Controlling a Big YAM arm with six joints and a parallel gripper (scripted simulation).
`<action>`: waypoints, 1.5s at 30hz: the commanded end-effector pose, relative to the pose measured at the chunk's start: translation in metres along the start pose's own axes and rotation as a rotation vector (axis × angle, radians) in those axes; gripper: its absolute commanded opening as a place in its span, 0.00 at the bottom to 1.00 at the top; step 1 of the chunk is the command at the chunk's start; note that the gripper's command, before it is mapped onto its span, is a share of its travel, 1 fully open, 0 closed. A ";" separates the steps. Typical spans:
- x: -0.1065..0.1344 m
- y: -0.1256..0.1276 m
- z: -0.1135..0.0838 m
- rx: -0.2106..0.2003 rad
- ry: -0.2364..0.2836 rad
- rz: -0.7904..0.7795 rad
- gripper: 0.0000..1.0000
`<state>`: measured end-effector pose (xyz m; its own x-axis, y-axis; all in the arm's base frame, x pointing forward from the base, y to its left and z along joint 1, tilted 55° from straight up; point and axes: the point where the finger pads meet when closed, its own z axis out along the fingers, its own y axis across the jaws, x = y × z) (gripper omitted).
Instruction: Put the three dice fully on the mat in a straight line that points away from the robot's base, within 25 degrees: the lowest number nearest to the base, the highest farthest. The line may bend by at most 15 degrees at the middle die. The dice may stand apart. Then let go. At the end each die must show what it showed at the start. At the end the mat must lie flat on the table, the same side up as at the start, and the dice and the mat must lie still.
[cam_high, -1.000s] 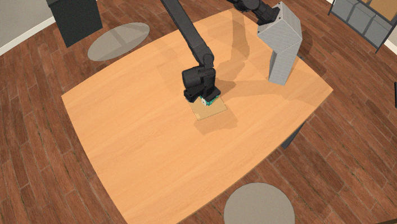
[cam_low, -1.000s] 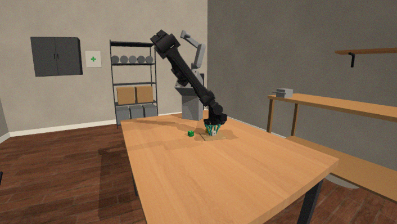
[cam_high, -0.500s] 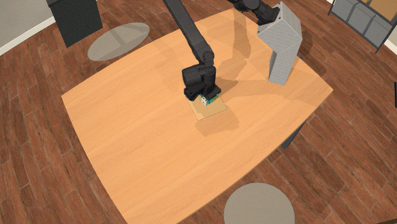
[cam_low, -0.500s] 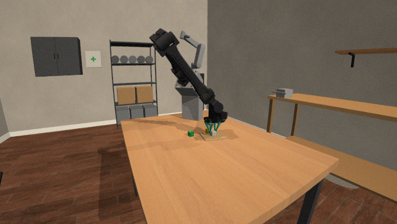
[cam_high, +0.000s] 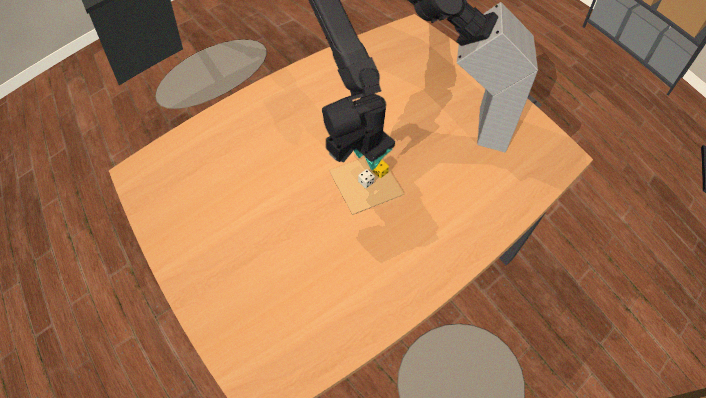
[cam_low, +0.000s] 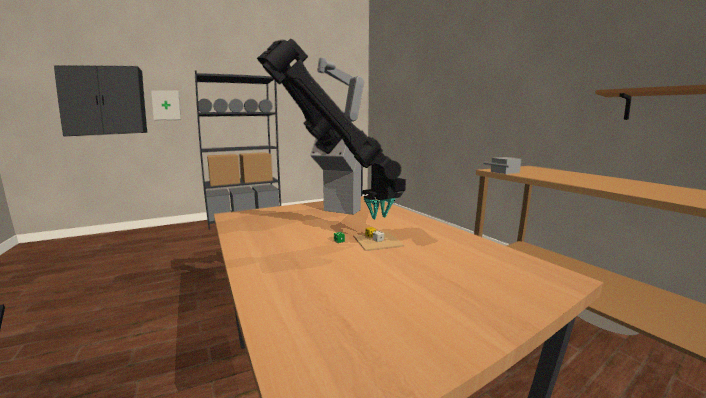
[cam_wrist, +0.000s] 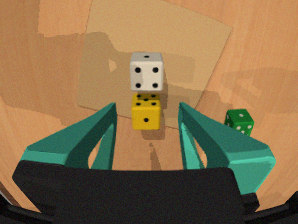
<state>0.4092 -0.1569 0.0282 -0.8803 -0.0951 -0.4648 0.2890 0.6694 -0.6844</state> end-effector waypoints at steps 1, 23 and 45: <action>-0.001 0.003 -0.016 -0.011 -0.011 0.020 0.45; 0.000 -0.001 -0.013 -0.002 0.000 0.033 1.00; 0.070 -0.110 -0.006 -0.017 -0.002 -0.067 0.45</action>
<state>0.3038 -0.2464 0.0882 -0.8686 -0.0668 -0.4910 0.3335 0.6541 -0.6789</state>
